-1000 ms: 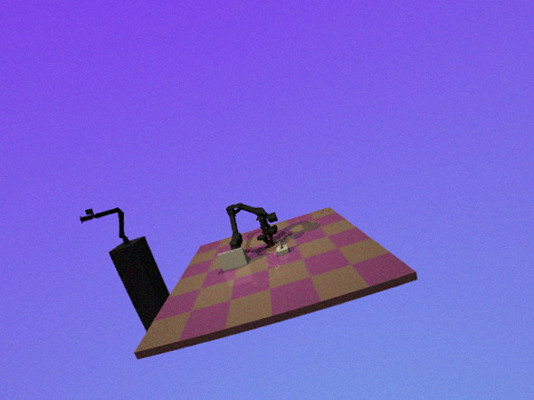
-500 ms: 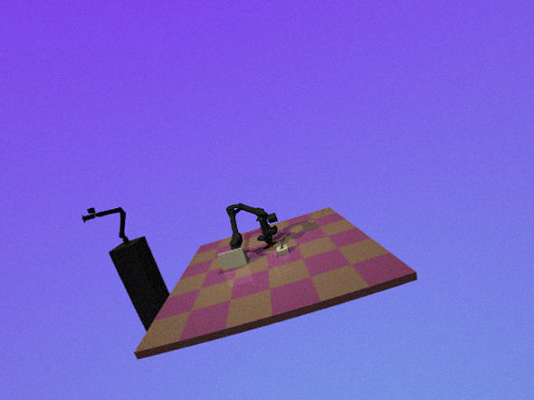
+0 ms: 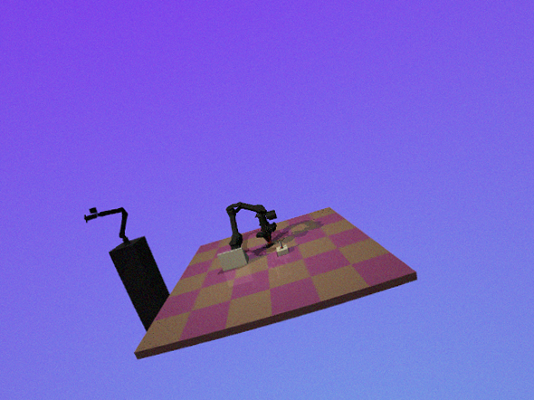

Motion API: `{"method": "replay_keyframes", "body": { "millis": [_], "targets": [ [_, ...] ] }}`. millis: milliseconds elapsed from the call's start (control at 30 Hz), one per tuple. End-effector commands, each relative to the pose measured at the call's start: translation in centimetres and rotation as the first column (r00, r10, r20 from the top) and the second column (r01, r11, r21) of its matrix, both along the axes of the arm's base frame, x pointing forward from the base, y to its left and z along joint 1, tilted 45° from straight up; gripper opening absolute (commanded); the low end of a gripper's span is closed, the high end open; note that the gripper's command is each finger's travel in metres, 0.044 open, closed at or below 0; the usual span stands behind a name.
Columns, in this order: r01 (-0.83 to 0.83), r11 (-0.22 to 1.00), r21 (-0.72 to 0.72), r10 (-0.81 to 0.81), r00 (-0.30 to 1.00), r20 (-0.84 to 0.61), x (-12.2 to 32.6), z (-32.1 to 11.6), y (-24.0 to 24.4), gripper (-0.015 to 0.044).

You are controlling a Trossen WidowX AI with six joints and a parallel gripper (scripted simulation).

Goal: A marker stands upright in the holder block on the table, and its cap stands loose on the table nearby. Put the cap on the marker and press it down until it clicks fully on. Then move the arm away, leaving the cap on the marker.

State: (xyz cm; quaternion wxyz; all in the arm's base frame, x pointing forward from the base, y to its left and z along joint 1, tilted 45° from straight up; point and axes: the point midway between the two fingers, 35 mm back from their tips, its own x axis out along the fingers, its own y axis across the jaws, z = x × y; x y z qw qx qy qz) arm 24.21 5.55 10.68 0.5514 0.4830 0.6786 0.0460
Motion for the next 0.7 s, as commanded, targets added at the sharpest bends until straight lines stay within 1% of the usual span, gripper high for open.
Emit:
{"method": "replay_keyframes", "body": {
  "millis": [0,300,667],
  "targets": [
    [-0.001,1.0,-0.005,0.001,1.0,0.007,0.1,0.9,-0.9,0.0],
    [-0.002,1.0,-0.003,0.002,1.0,0.006,-0.2,2.4,-2.3,0.0],
    [0.002,1.0,-0.015,-0.002,1.0,0.009,1.4,1.8,-4.3,0.0]
  ]
}}
